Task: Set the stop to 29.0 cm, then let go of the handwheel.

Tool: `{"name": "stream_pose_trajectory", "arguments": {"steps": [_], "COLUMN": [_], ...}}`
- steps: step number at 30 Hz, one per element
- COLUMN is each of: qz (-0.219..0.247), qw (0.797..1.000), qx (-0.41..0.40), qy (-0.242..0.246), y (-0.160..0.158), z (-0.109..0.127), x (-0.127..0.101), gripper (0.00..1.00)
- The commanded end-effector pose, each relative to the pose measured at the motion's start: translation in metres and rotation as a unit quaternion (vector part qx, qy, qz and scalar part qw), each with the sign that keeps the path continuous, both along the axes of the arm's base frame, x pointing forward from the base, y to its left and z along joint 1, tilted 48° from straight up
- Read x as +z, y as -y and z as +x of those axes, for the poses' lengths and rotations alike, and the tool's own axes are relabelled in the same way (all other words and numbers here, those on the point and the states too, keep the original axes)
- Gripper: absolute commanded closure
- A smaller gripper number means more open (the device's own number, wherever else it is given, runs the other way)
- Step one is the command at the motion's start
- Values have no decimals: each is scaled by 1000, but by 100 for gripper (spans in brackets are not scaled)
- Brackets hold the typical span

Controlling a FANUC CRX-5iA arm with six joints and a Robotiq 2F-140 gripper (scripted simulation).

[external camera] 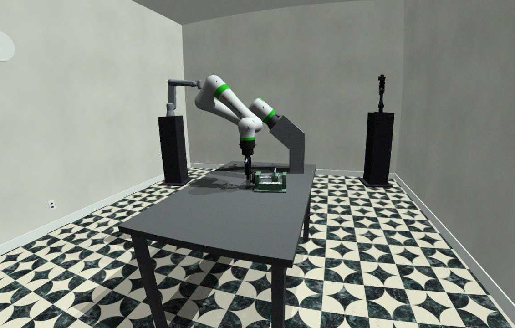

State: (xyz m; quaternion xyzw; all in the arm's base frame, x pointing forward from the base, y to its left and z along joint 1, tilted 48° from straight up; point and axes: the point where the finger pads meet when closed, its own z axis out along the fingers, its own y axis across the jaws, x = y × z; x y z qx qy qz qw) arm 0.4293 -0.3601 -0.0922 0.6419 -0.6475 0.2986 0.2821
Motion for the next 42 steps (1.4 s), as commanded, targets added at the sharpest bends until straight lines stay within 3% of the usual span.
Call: {"name": "stream_pose_trajectory", "arguments": {"steps": [1,42], "qz": [0,0], "qw": [1000,1000], "qx": [0,0], "qy": [0,0], "y": [0,-1], "z": [0,-5], "x": [0,0], "gripper": [96,96]}}
